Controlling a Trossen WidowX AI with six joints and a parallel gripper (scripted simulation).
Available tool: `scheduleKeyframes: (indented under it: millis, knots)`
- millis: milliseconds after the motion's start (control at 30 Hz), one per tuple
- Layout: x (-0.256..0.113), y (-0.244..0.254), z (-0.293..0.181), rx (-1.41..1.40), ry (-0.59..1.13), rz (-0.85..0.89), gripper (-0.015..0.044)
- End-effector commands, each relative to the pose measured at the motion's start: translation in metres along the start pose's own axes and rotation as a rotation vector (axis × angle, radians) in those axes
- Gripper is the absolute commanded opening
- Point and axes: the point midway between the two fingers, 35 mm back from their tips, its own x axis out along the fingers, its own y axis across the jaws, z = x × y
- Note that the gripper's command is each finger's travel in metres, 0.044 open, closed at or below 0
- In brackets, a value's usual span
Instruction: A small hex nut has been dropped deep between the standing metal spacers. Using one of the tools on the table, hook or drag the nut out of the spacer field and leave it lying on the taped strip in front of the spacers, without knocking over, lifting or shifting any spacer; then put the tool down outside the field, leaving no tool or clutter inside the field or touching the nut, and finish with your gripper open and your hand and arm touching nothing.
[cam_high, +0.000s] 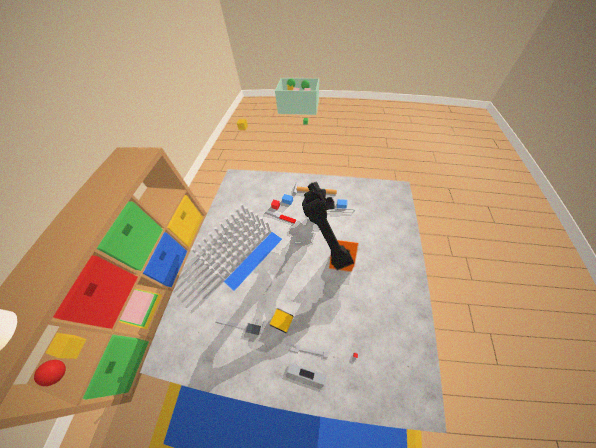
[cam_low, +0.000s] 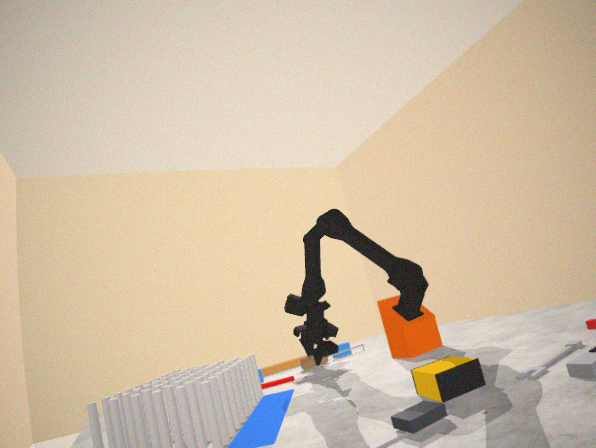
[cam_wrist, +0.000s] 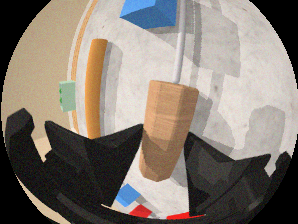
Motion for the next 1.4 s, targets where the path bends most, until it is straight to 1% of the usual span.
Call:
scheduleKeyframes:
  millis: [0,500,567,667,733,1367]
  knots:
    - [0.0,0.0,0.0,0.0,0.0,-0.001,0.0053]
    - [0.0,0.0,0.0,0.0,0.0,-0.001,0.044]
    - [-0.01,0.007,-0.001,0.0,-0.001,0.004,0.044]
    - [-0.053,0.034,-0.001,0.0,-0.005,0.025,0.044]
    - [-0.065,0.04,-0.001,0.0,-0.006,0.03,0.044]
    - [-0.065,0.04,-0.001,0.0,-0.006,0.03,0.044]
